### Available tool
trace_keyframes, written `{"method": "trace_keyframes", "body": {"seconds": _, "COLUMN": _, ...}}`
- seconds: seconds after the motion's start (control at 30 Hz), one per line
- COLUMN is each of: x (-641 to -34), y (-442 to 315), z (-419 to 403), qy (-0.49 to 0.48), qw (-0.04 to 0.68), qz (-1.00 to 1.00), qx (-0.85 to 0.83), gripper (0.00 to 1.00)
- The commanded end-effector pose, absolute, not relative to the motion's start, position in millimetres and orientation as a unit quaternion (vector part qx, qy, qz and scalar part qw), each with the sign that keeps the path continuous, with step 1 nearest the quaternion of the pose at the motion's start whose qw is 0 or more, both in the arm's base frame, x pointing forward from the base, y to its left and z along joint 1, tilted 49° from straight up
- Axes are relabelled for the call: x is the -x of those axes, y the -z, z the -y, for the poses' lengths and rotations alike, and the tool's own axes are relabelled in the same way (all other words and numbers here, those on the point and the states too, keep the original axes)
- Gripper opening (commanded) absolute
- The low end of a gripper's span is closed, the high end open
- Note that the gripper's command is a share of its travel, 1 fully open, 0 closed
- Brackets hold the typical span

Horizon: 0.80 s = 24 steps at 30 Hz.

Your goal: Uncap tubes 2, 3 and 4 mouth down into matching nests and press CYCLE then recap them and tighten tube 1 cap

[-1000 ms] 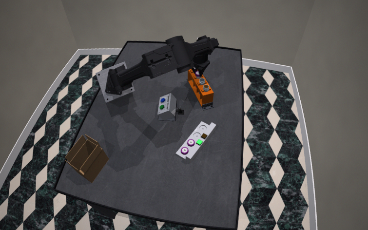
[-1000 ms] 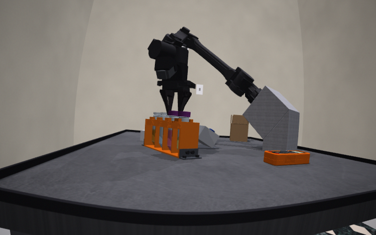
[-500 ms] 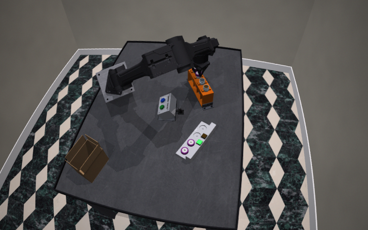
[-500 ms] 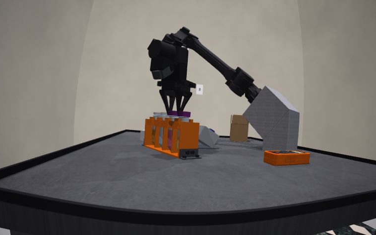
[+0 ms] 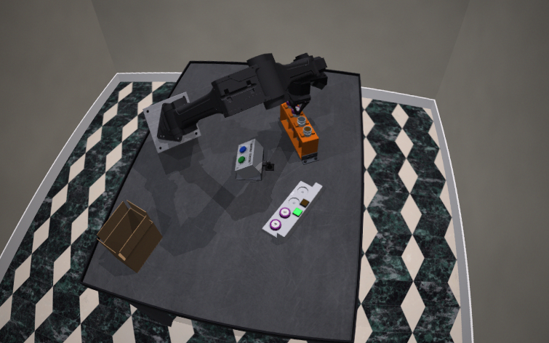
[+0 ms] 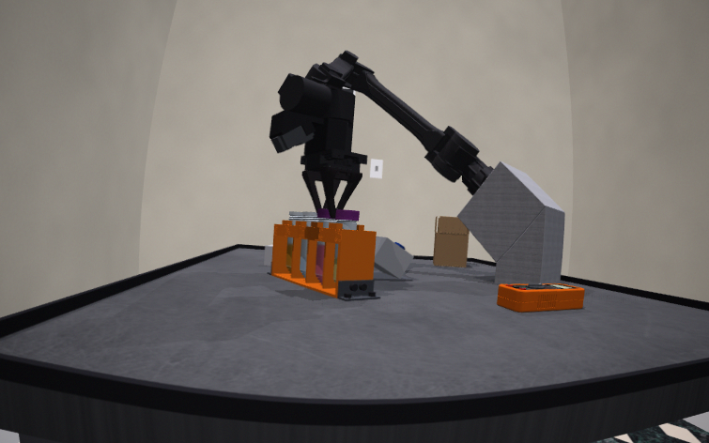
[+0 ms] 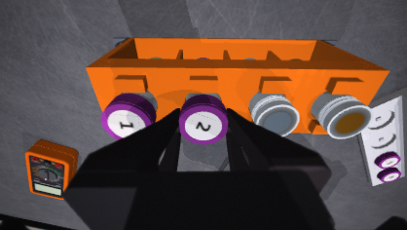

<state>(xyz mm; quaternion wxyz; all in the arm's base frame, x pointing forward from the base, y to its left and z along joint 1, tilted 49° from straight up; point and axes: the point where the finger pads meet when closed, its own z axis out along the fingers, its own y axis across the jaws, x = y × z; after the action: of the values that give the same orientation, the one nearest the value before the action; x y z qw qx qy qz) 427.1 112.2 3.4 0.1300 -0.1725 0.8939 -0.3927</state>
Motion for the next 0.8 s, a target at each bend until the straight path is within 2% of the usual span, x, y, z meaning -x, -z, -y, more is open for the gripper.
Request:
{"method": "trace_keyframes", "body": {"seconds": 0.0, "x": -437.9, "y": -2.6, "z": -112.7, "qy": 0.378, "qw": 0.164, "qz": -0.906, "qx": 0.093, "gripper": 0.00}}
{"method": "trace_keyframes", "body": {"seconds": 0.27, "x": -433.8, "y": -7.3, "z": -117.8, "qy": 0.374, "qw": 0.176, "qz": -0.907, "qx": 0.081, "gripper": 0.00}}
{"method": "trace_keyframes", "body": {"seconds": 0.3, "x": -433.8, "y": -7.3, "z": -117.8, "qy": 0.374, "qw": 0.176, "qz": -0.907, "qx": 0.081, "gripper": 0.49}}
{"method": "trace_keyframes", "body": {"seconds": 0.7, "x": -433.8, "y": -7.3, "z": -117.7, "qy": 0.374, "qw": 0.176, "qz": -0.907, "qx": 0.081, "gripper": 0.49}}
{"method": "trace_keyframes", "body": {"seconds": 0.77, "x": -436.2, "y": -5.9, "z": -118.7, "qy": 0.383, "qw": 0.154, "qz": -0.903, "qx": 0.123, "gripper": 0.49}}
